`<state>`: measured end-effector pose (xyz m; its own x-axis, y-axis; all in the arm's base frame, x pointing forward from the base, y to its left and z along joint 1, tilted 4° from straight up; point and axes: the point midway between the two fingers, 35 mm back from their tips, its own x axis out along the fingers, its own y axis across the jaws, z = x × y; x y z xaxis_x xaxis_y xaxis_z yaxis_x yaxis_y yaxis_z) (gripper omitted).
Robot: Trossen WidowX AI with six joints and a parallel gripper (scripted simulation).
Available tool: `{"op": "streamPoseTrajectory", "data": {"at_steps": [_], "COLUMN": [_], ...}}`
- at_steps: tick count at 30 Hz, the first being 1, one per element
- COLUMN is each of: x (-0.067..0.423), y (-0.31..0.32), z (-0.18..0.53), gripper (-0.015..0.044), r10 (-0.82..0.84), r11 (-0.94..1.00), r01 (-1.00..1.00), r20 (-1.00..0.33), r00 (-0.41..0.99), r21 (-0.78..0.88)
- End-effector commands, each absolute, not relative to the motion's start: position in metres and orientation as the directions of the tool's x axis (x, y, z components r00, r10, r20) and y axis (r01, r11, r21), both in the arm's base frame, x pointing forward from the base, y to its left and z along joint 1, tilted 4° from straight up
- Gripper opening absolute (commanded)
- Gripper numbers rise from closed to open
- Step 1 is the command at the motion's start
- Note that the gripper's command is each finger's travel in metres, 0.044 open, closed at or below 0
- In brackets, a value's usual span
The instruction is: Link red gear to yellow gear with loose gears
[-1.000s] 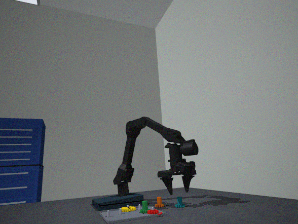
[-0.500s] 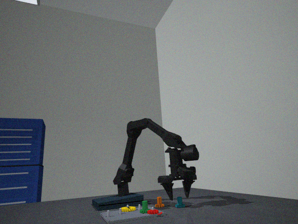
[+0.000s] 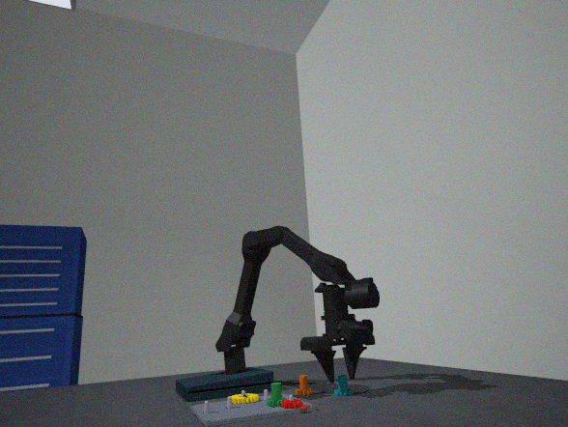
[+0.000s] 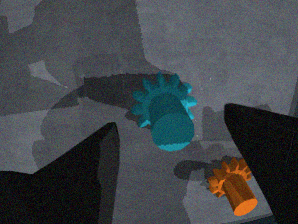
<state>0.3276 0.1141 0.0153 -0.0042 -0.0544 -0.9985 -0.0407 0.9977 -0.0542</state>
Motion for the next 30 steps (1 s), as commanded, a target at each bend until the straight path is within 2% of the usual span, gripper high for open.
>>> {"op": "streamPoseTrajectory", "data": {"at_steps": [1, 5, 15, 30], "x": [0.327, 0.327, 0.327, 0.334], "y": [0.115, 0.115, 0.115, 0.119], "z": [0.014, 0.014, 0.014, 0.041], "gripper": [0.0177, 0.0073, 0.0006, 0.0], "r10": [-0.049, -0.049, -0.049, -0.048], "r11": [0.998, 0.998, 0.998, 0.998], "r01": [-0.039, -0.039, -0.039, -0.038], "r20": [-0.999, -0.999, -0.999, -0.999], "r00": [-0.007, -0.007, -0.007, -0.006], "r21": [-0.049, -0.049, -0.049, -0.048]}}
